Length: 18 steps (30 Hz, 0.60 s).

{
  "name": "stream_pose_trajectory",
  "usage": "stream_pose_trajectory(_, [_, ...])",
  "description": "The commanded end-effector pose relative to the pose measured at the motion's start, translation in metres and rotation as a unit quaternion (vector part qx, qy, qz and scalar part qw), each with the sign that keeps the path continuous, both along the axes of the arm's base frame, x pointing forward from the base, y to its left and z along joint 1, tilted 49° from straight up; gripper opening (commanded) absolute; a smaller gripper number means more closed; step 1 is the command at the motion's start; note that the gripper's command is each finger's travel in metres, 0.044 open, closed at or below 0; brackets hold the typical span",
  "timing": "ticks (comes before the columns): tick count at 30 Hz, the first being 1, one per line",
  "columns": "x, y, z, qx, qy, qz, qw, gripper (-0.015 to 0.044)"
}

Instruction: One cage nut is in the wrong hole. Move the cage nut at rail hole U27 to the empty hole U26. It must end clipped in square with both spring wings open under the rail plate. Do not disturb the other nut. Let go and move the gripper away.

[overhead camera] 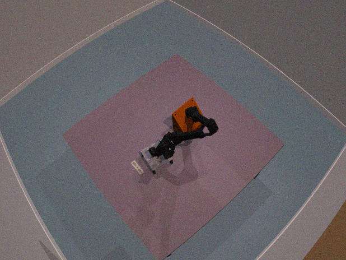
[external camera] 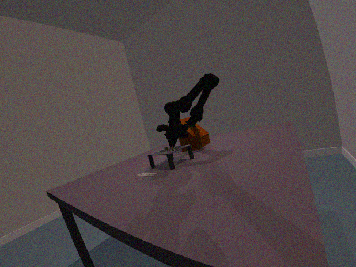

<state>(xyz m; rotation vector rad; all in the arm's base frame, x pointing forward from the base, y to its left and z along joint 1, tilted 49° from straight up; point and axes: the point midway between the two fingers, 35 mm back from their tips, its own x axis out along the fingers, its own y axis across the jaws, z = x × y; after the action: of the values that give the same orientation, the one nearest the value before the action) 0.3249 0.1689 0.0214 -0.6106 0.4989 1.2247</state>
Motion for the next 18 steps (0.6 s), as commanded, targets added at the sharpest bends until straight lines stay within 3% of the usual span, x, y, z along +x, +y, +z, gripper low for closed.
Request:
stream_pose_trajectory(1, [0.0009, -0.0005, 0.0011, -0.001, -0.004, -0.005, 1.000, 0.0026])
stream_pose_trajectory(18, [0.0009, -0.0006, 0.0010, -0.001, -0.005, -0.006, 1.000, 0.0026])
